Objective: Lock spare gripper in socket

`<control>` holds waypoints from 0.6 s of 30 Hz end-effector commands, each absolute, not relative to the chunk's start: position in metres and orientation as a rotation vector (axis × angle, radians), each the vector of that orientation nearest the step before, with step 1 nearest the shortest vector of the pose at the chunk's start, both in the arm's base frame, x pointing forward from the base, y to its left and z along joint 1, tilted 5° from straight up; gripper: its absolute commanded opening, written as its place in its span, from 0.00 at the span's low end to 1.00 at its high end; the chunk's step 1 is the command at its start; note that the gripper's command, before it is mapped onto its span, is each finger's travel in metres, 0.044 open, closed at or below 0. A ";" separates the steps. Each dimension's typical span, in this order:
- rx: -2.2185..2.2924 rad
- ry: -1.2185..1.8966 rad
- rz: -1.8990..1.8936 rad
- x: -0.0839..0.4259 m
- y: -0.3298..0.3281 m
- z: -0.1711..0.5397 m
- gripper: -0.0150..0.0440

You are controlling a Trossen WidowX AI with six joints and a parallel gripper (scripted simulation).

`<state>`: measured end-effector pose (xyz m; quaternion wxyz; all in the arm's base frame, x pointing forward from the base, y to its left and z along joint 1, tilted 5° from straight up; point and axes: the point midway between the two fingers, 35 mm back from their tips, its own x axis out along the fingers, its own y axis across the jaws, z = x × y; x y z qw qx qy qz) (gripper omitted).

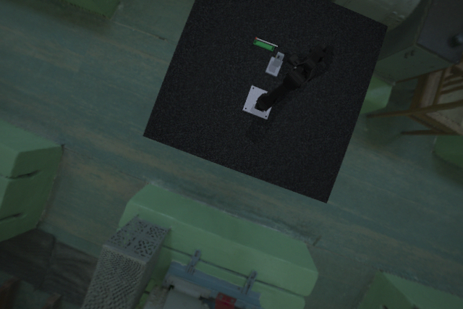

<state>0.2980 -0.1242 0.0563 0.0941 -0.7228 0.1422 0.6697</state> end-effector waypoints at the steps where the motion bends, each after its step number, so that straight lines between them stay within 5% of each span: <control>1: -2.145 0.422 1.985 0.298 -0.124 0.057 0.83; 5: -2.145 0.422 1.985 0.298 -0.124 0.057 1.00; 18: -2.144 0.418 1.990 0.295 -0.121 0.087 1.00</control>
